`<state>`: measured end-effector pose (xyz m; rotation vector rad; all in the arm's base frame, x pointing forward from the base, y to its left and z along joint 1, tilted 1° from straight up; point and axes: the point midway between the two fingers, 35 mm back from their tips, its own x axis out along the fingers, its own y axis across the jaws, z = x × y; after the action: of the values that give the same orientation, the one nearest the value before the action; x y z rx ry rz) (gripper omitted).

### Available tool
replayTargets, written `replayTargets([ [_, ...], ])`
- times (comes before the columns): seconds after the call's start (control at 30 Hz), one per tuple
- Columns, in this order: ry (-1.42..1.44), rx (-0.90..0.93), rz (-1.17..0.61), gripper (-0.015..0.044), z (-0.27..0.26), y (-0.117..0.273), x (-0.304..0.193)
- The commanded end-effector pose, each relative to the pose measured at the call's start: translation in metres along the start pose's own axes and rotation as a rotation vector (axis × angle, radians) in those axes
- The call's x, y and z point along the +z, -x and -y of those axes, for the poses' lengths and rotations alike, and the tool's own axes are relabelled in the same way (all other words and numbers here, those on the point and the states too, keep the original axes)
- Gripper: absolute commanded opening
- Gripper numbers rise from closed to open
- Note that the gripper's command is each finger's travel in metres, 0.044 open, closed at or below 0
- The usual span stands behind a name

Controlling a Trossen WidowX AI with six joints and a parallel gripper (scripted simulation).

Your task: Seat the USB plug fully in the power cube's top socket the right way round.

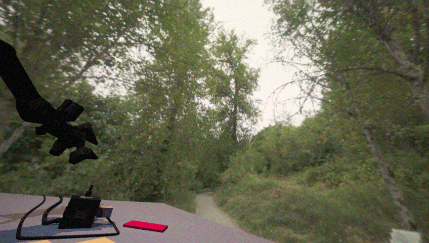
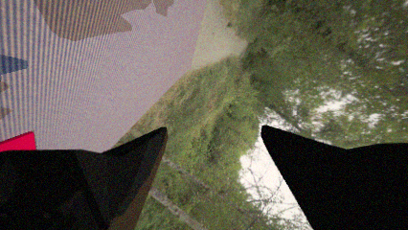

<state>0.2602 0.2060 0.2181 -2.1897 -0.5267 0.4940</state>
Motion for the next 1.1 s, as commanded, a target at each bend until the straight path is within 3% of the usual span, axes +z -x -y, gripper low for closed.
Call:
replayTargets([
  [0.0, -0.007, 0.012, 0.004, 0.0426, -0.002, -0.001, 0.000],
  [0.27, -0.376, 0.579, 0.114, 0.0440, -0.081, -0.027, -0.025],
  [0.47, -0.751, 1.053, 0.086, 0.0440, -0.135, -0.002, -0.048],
  [0.7, -1.028, 1.381, 0.013, 0.0440, -0.156, 0.030, -0.064],
  [1.07, -1.081, 1.442, -0.005, 0.0440, -0.158, 0.035, -0.068],
])
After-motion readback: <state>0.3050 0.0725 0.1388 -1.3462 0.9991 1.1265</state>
